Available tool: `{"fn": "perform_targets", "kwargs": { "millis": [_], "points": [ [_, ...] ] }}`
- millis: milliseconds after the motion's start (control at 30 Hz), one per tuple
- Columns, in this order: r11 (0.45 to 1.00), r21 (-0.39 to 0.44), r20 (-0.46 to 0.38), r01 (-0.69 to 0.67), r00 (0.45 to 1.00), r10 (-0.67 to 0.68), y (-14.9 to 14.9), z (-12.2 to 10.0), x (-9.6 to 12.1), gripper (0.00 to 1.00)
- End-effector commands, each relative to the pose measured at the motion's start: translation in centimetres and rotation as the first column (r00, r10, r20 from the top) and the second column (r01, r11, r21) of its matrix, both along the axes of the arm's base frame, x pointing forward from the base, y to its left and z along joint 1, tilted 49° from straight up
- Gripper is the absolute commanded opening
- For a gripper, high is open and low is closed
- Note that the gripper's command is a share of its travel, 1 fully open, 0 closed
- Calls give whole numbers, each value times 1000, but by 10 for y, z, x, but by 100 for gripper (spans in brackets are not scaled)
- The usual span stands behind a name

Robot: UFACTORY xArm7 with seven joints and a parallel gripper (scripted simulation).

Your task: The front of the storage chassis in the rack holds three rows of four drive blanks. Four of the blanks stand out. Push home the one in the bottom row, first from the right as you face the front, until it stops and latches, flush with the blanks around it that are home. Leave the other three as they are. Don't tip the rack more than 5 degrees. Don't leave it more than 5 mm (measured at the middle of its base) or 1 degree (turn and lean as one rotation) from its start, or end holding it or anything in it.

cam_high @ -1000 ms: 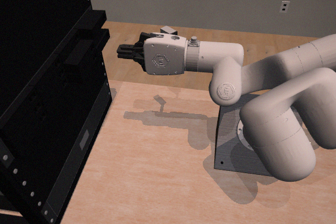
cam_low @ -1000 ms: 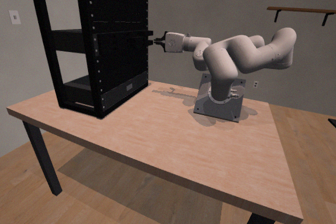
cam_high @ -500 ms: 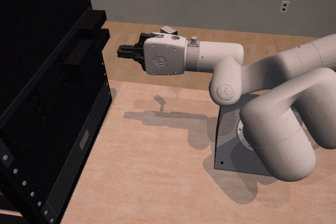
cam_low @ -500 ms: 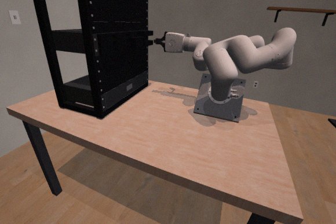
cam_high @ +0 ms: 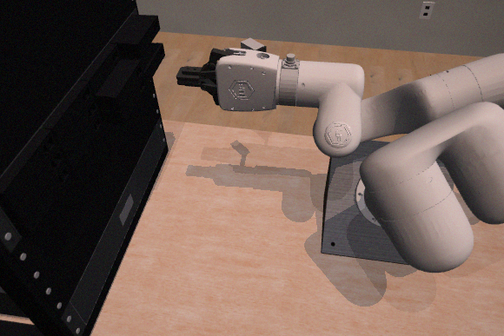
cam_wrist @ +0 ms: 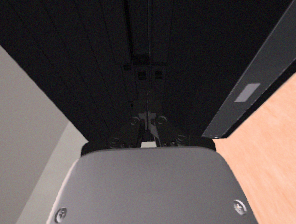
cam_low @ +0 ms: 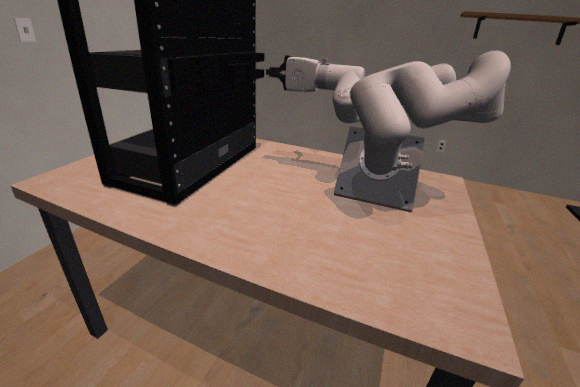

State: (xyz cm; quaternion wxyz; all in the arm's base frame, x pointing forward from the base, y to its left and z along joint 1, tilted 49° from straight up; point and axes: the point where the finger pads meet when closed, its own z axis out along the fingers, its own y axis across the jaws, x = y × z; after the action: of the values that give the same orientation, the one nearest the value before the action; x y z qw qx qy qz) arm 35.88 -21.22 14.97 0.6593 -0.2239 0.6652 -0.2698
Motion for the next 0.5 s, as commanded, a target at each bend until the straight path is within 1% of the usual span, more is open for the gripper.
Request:
{"fn": "perform_targets", "kwargs": {
  "millis": [0, 300, 467],
  "points": [
    [1000, -2, 1, 2, 1000, -2, -3, -4, 0, 0],
    [1000, -2, 1, 2, 1000, -2, -22, -49, 5, 0],
    [1000, -2, 1, 2, 1000, -2, -27, -62, 6, 0]
  ]
}}
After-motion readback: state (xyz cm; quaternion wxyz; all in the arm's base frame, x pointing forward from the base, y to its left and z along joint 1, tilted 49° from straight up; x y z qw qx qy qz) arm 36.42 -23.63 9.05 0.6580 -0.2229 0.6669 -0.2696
